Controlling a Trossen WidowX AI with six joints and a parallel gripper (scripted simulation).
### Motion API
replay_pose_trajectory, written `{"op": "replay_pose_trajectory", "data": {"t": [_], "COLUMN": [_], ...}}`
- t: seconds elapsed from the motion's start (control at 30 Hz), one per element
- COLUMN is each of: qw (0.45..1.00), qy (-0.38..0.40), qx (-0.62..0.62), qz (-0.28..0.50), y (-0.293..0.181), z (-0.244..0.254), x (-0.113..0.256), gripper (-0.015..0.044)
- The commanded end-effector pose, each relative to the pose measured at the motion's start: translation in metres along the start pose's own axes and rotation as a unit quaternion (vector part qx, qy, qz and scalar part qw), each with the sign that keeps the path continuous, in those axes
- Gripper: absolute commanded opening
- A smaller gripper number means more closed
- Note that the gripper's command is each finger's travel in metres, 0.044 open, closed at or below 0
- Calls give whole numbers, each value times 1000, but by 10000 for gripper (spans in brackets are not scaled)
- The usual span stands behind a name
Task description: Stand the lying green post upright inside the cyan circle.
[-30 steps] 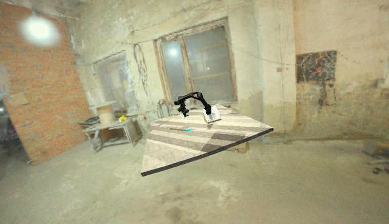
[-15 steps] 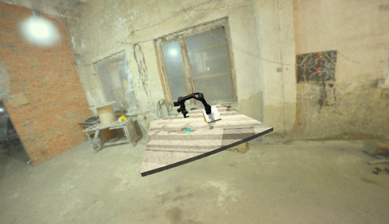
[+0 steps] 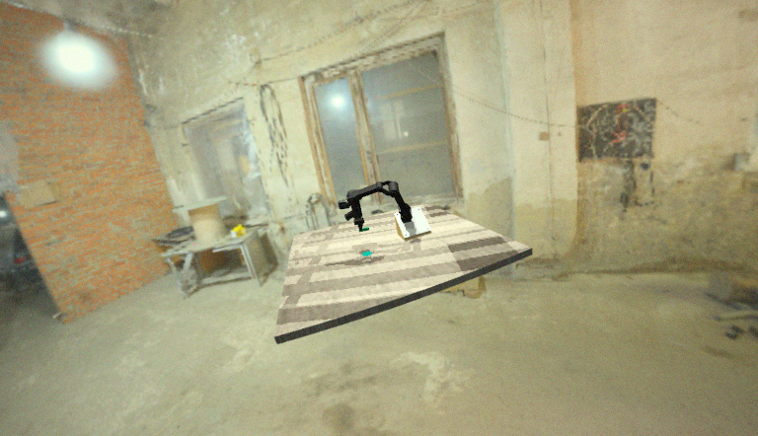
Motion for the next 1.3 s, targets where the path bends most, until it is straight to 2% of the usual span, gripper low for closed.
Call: {"op": "replay_pose_trajectory", "data": {"t": [0.0, 0.53, 1.27], "qw": [1000, 991, 992], "qy": [3, 14, -48], "qx": [-21, -132, -115], "qz": [-4, 0, -10], "y": [2, 5, 1], "z": [11, 54, 51], "x": [2, 3, -13], "gripper": [22, 22, 22]}}
Point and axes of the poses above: the point midway between the two fingers, 35 mm back from their tips, its own x axis back along the fingers, its own z axis across the jaws, y = z × x, the point moved 3 cm from there along x, back along the fingers, and after that the axes turned 13 degrees about x, right-handed, at the moved point
